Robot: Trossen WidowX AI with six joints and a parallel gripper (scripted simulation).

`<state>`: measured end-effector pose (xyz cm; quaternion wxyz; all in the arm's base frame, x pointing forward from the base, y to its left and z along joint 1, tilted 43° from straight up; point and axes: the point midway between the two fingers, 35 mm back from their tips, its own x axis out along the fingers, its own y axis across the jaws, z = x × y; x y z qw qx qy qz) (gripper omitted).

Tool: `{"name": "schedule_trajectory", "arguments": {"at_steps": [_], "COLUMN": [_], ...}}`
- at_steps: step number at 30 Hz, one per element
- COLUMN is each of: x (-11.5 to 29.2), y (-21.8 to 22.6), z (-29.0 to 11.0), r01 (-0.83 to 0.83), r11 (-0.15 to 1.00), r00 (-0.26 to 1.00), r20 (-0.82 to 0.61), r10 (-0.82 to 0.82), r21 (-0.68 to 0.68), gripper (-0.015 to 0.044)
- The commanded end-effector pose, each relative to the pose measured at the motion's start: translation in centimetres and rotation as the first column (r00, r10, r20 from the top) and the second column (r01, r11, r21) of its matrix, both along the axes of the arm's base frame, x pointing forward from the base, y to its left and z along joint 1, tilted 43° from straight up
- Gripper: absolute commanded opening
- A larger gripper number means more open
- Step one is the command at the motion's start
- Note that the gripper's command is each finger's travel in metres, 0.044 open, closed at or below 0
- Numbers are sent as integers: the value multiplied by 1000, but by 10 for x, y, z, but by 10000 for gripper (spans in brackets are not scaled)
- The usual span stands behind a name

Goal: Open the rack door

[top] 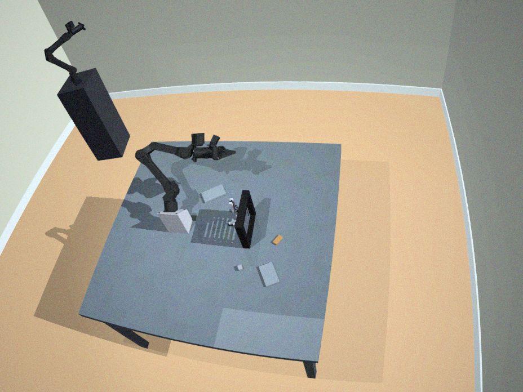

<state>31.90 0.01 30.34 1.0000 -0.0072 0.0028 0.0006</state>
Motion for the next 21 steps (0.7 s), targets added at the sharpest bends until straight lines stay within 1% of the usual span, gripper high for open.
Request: {"name": "schedule_trajectory", "arguments": {"at_steps": [1, 4, 5, 11, 21], "x": [0, 5, 7, 21, 42], "y": [0, -2, -4, -13, -29], "z": [0, -4, -7, -22, -62], "r01": [0, 0, 1, -1, -36], "r11": [1000, 1000, 1000, 1000, 999], "r00": [1000, 1000, 999, 989, 917], "r20": [-2, -29, -45, -147, -399], "r10": [0, -1, -1, -1, 23], "r21": [0, -3, -4, -10, -25], "gripper": [374, 295, 285, 285, 285]}}
